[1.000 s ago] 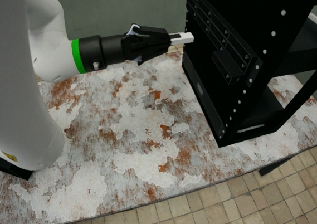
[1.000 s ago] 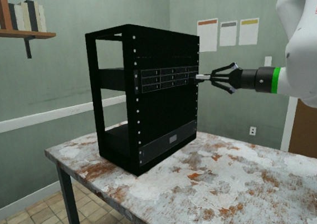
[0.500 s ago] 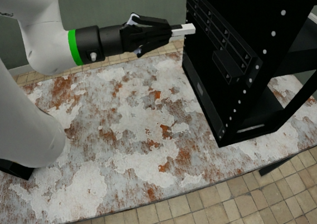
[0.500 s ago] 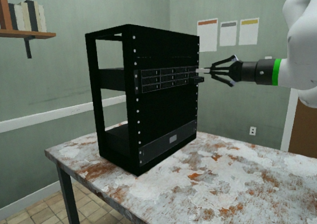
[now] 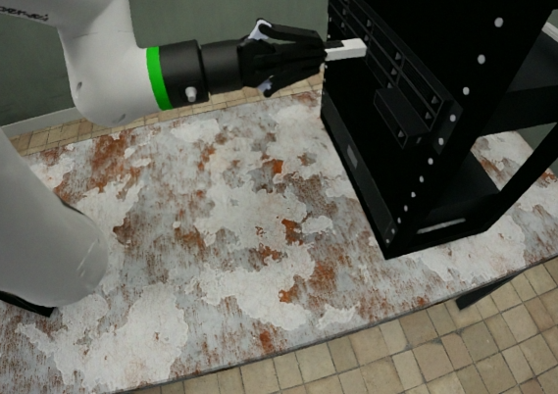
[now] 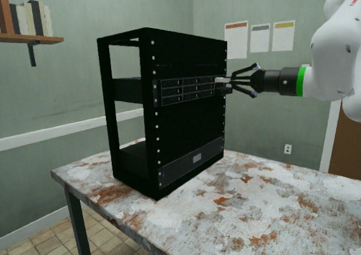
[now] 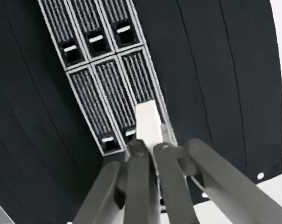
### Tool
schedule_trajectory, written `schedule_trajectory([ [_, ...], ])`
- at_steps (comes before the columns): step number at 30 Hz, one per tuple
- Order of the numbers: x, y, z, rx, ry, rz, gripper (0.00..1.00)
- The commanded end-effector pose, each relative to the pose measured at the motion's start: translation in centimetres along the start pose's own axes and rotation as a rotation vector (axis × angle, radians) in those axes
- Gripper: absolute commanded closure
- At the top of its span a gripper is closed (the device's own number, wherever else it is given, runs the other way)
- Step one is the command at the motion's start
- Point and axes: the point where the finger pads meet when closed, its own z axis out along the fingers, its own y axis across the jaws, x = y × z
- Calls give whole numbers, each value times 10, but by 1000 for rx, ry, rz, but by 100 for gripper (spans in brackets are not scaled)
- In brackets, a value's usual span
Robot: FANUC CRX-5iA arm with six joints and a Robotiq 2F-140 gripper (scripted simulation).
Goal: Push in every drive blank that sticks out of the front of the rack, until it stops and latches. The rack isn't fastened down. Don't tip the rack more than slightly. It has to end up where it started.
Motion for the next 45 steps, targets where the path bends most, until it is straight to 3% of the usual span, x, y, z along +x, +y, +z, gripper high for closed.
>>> schedule_trajectory([
  [1,0,1,0,-1,0,1,90],
  [45,0,1,10,-1,0,1,90],
])
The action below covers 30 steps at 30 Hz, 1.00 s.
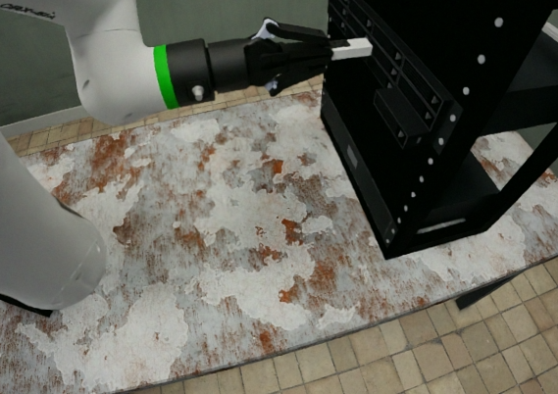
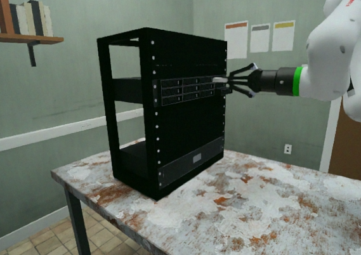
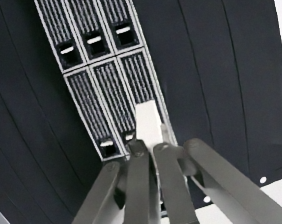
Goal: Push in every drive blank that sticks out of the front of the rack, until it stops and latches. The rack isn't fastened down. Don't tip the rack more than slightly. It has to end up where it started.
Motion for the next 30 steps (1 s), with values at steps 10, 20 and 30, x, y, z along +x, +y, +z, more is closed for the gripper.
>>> schedule_trajectory([
  [10,0,1,8,-1,0,1,90],
  [20,0,1,10,-1,0,1,90],
  [30,0,1,19,-1,0,1,90],
])
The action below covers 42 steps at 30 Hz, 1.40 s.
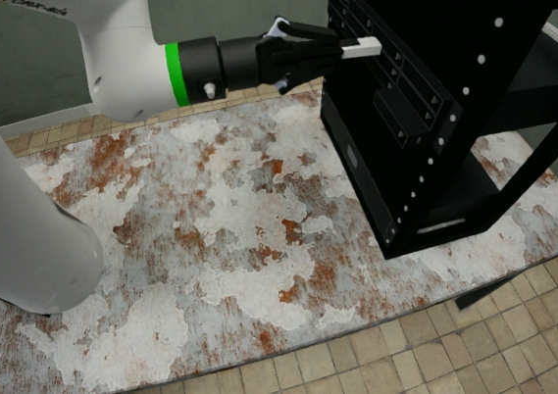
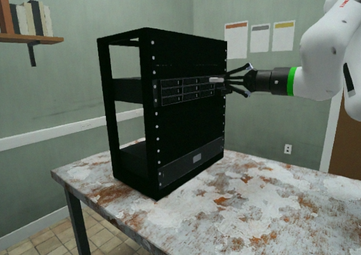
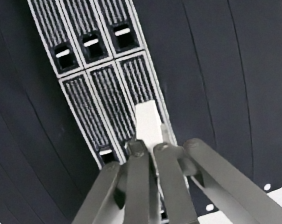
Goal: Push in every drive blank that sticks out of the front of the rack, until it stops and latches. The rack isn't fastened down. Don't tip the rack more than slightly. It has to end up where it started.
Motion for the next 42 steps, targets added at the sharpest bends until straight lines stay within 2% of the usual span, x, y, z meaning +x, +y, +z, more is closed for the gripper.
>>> schedule_trajectory([
  [1,0,1,3,-1,0,1,90],
  [42,0,1,10,-1,0,1,90],
])
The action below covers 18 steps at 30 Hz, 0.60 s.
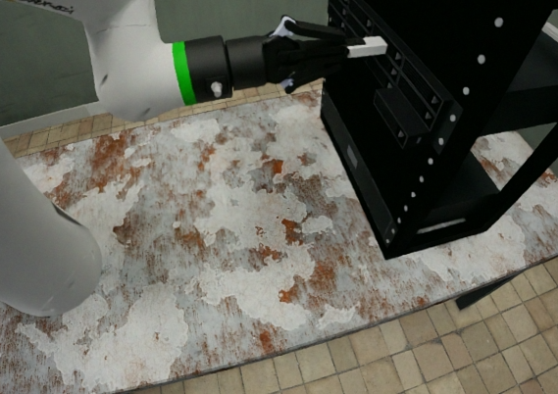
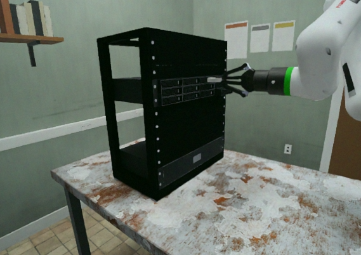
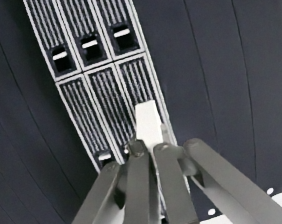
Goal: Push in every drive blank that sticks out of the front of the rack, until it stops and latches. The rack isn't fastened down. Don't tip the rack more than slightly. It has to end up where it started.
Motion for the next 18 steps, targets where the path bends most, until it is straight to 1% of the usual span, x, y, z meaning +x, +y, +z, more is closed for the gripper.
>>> schedule_trajectory([
  [1,0,1,0,-1,0,1,90],
  [18,0,1,3,-1,0,1,90],
])
